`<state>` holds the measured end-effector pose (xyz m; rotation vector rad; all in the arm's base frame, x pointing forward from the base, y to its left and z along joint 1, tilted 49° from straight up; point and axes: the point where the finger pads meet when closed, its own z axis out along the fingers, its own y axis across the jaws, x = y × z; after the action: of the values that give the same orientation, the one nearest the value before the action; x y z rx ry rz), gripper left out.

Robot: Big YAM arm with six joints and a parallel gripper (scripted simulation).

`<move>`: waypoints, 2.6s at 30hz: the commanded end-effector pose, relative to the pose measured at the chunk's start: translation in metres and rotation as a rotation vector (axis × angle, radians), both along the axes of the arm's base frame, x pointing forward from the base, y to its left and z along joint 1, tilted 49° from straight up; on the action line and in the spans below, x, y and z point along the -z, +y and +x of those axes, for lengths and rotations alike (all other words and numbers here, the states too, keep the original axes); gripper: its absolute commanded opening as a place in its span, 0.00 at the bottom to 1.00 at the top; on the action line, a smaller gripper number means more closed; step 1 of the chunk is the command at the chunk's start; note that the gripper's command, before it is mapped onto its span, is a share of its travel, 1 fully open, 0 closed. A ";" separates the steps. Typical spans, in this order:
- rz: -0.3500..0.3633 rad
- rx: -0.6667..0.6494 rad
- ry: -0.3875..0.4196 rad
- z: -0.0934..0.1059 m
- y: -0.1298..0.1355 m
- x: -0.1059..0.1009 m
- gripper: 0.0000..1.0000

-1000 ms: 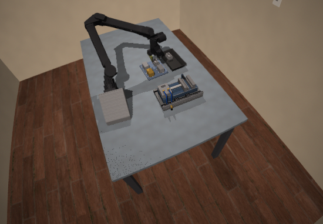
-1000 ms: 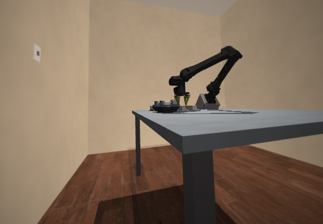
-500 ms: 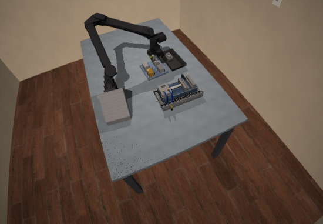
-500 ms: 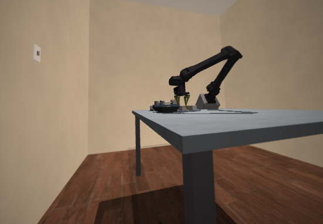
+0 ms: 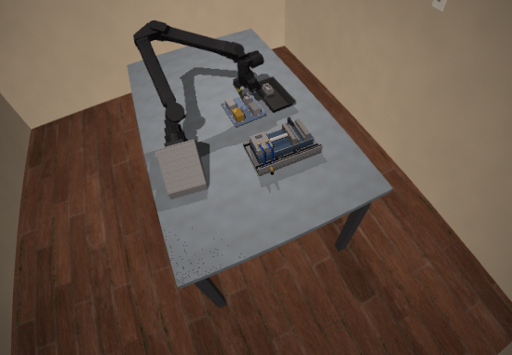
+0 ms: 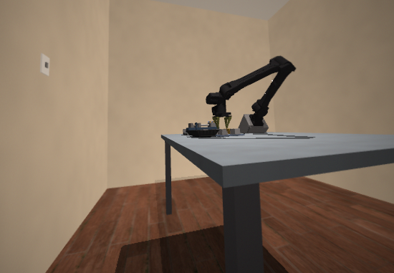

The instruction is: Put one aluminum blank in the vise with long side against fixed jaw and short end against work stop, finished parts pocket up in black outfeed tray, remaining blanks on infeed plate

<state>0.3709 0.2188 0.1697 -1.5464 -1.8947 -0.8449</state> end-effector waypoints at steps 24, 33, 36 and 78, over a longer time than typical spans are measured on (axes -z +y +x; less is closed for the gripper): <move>-0.004 -0.013 0.007 -0.001 0.009 0.004 0.64; -0.005 -0.013 0.011 -0.002 0.010 0.008 0.64; -0.006 -0.012 0.012 -0.003 0.011 0.009 0.64; -0.007 -0.015 0.015 -0.004 0.017 0.015 0.64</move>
<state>0.3711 0.2280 0.1635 -1.5459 -1.8961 -0.8480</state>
